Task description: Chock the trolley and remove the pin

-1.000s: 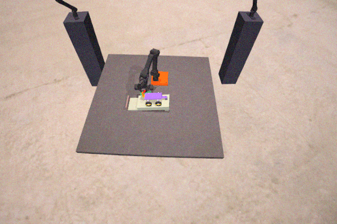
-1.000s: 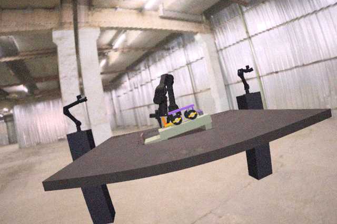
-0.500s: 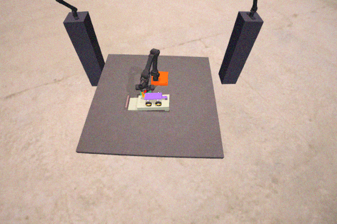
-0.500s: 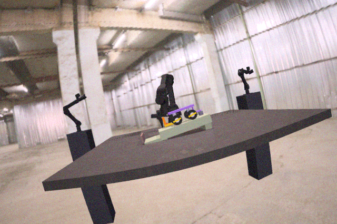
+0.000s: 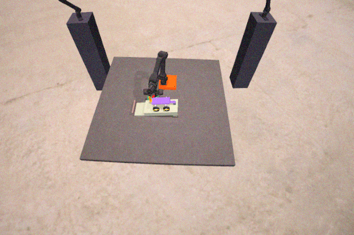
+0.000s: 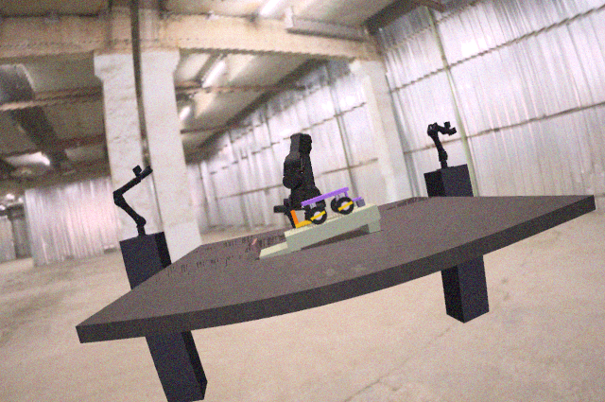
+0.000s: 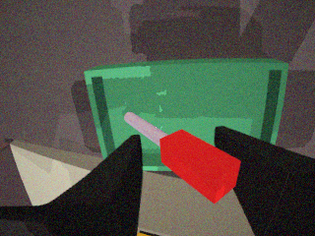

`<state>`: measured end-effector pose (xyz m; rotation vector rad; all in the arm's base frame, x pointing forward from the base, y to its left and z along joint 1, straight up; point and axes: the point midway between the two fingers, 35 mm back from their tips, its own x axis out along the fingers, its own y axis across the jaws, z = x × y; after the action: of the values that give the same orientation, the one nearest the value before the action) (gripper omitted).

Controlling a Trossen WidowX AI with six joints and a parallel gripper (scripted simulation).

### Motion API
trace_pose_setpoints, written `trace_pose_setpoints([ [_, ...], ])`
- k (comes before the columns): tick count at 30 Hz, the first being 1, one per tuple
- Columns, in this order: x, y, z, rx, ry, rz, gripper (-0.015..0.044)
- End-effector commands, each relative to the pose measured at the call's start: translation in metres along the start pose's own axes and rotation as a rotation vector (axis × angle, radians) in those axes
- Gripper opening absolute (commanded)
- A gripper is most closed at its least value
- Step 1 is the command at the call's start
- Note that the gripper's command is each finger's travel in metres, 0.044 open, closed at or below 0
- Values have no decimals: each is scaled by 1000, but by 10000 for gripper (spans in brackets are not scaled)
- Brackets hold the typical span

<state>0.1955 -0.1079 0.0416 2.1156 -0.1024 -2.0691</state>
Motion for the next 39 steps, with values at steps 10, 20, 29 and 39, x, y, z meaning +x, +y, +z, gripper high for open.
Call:
trace_pose_setpoints([
  [10, 4, -8, 0, 4, 0, 4, 190],
  [20, 8, -14, 0, 4, 0, 4, 190],
  [29, 11, -18, -1, 4, 0, 4, 190],
  [39, 10, -18, 0, 0, 0, -1, 340],
])
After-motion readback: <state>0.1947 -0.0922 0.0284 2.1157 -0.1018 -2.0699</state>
